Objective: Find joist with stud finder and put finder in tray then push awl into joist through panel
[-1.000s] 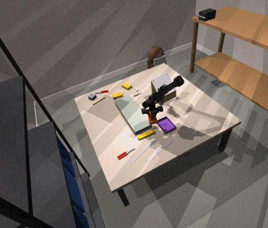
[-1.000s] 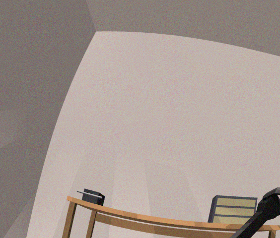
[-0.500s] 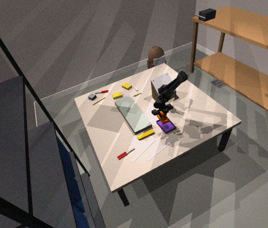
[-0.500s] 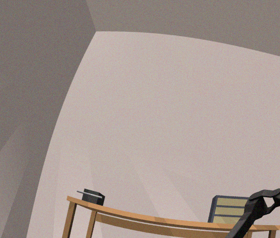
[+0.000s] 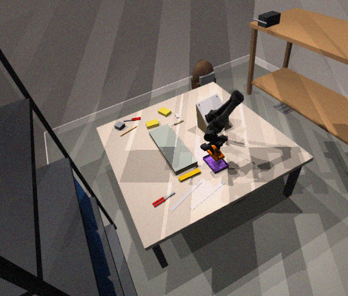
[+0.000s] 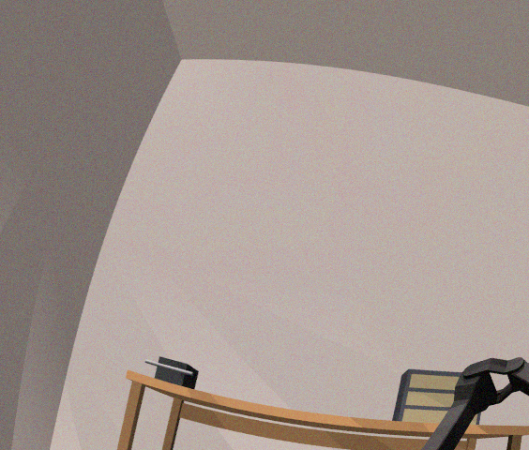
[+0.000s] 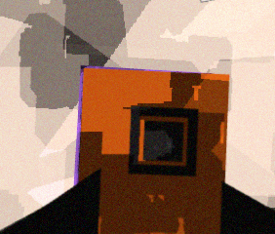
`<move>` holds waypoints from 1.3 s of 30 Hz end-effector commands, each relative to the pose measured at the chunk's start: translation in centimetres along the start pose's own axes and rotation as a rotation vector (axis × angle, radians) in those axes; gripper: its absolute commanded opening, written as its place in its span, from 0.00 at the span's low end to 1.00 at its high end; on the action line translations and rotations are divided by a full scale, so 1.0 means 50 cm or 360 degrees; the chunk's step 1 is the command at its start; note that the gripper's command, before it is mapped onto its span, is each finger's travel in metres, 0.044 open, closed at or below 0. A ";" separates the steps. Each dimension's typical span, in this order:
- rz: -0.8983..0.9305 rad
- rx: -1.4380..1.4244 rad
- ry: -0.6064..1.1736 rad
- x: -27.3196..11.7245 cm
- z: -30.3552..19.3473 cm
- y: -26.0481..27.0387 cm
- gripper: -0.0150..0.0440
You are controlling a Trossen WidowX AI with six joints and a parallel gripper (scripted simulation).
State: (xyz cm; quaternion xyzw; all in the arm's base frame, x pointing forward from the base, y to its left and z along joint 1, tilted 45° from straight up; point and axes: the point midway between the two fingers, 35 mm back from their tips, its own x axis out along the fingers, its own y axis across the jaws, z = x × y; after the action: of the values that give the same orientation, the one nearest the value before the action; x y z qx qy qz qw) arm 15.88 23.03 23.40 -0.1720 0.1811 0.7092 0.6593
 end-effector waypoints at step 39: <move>-0.0003 0.0016 0.0001 0.128 -0.040 0.001 0.25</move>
State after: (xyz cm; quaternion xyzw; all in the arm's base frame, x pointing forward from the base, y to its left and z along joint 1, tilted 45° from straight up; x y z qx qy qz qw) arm 15.47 27.43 19.06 -0.1705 0.1811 0.7099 0.6589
